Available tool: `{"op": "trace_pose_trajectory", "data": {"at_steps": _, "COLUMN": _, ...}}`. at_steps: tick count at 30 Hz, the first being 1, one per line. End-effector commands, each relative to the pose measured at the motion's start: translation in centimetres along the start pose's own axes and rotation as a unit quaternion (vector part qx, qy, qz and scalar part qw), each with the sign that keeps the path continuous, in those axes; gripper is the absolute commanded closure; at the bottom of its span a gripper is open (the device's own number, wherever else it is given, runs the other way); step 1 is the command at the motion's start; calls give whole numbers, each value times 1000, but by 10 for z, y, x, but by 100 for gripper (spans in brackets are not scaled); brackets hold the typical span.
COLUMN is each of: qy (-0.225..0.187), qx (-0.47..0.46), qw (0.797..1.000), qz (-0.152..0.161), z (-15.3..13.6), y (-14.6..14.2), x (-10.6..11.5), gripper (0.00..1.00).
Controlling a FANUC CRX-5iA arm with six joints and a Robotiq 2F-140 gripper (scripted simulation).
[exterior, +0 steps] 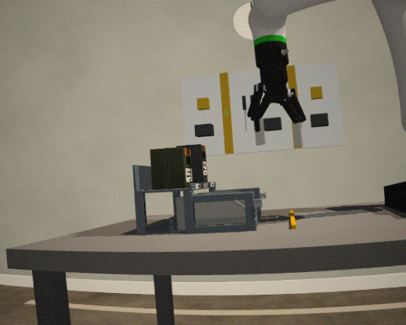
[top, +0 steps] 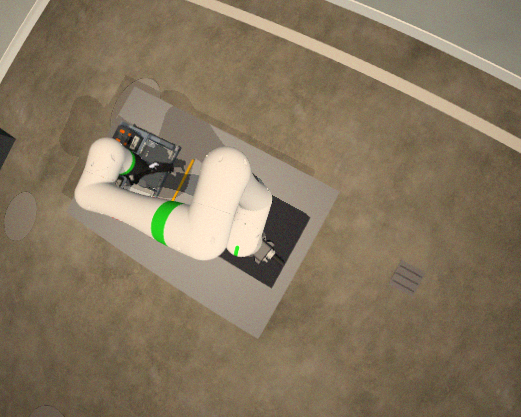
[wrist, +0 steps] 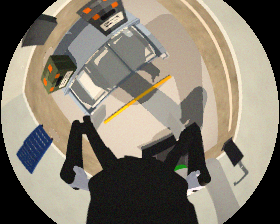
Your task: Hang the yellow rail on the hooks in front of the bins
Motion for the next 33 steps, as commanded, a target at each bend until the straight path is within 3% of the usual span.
{"op": "trace_pose_trajectory", "data": {"at_steps": 1, "qy": 8, "qx": -23, "qw": 1000, "qz": -1, "z": -4, "y": -3, "x": -9, "gripper": 0}}
{"op": "trace_pose_trajectory", "data": {"at_steps": 9, "qy": 8, "qx": -23, "qw": 1000, "qz": -1, "z": -4, "y": -3, "x": -9, "gripper": 0}}
{"op": "trace_pose_trajectory", "data": {"at_steps": 14, "qy": 14, "qx": -123, "qw": 992, "qz": -3, "z": -30, "y": -15, "x": -73, "gripper": 0}}
{"op": "trace_pose_trajectory", "data": {"at_steps": 26, "qy": 14, "qx": -123, "qw": 992, "qz": -3, "z": -30, "y": -15, "x": -73, "gripper": 0}}
{"op": "trace_pose_trajectory", "data": {"at_steps": 31, "qy": 20, "qx": -221, "qw": 975, "qz": -4, "z": -45, "y": -22, "x": -107, "gripper": 0}}
{"op": "trace_pose_trajectory", "data": {"at_steps": 33, "qy": 20, "qx": -221, "qw": 975, "qz": -4, "z": -45, "y": -22, "x": -107, "gripper": 0}}
Point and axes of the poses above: the point where the finger pads meet when closed, its own x axis back along the fingers, its own y axis across the jaws, z = x × y, the point moved 4 cm from there along x, back along the fingers, and after that the axes turned 4 degrees about x, right-handed, at the moved point
